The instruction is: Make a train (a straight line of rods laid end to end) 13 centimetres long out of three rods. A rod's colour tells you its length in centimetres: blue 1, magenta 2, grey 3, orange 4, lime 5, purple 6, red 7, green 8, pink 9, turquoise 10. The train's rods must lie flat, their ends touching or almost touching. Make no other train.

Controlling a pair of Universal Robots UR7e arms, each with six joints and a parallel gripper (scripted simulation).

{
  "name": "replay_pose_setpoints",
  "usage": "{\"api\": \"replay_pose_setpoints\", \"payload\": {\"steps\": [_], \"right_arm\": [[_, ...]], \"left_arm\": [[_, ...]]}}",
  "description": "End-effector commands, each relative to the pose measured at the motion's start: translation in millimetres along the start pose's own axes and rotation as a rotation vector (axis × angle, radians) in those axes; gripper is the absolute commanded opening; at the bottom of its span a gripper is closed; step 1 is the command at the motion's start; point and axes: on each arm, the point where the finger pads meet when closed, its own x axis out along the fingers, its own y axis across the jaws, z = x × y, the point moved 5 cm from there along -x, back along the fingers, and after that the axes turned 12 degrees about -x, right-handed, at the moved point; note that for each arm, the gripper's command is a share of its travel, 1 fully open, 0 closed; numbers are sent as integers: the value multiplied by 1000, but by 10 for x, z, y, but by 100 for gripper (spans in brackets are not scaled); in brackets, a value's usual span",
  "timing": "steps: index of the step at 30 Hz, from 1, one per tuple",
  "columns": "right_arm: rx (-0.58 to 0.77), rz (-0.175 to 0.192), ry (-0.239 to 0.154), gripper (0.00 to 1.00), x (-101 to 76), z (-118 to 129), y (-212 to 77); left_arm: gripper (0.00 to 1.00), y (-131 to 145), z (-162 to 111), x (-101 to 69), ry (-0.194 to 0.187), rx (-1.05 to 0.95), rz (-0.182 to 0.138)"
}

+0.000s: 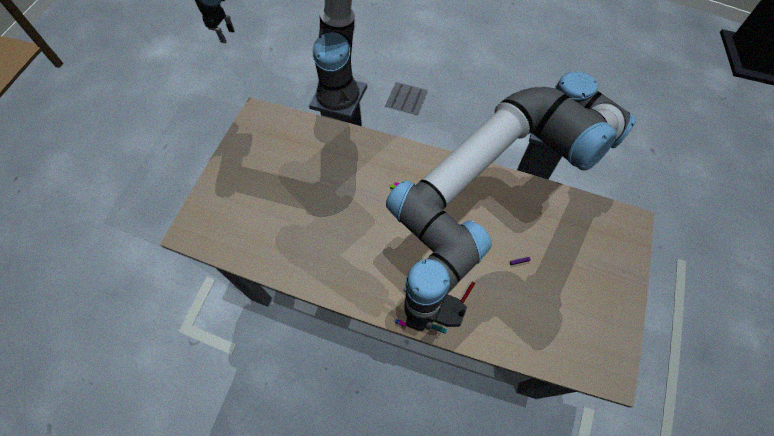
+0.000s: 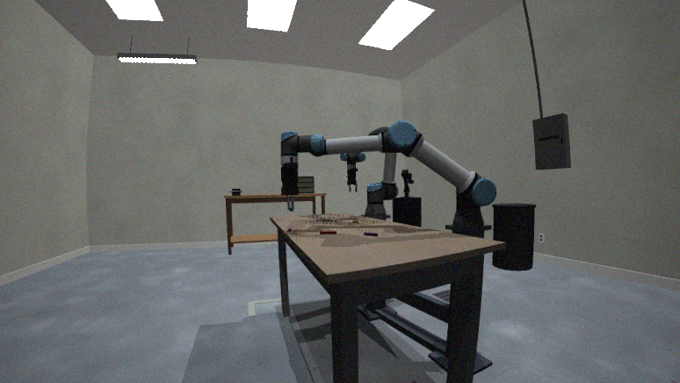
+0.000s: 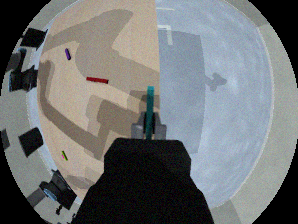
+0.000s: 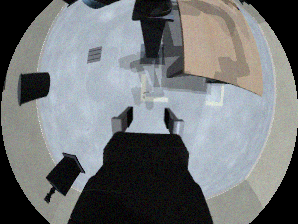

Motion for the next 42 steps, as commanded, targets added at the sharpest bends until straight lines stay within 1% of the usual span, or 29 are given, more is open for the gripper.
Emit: {"api": "replay_pose_setpoints", "payload": {"steps": [1,12,16,21,27,29,36,39,42], "right_arm": [[0,0,-1,100,-4,2,0],[0,0,-1,100,-4,2,0],[0,0,-1,100,-4,2,0],[0,0,-1,100,-4,2,0],[0,0,-1,100,-4,2,0],[0,0,-1,100,-4,2,0],[0,0,-1,100,-4,2,0],[0,0,-1,100,-4,2,0],[0,0,-1,100,-4,2,0]], "left_arm": [[24,2,1,-16,-1,0,2],[24,3,2,0,-1,0,2],[24,3,2,57,-1,0,2],[24,6,3,198,-1,0,2],[24,9,5,451,-1,0,2],[24,9,5,451,-1,0,2],[24,14,7,747,-1,0,2],[24,15,8,821,-1,0,2],[24,15,8,854,-1,0,2]]}}
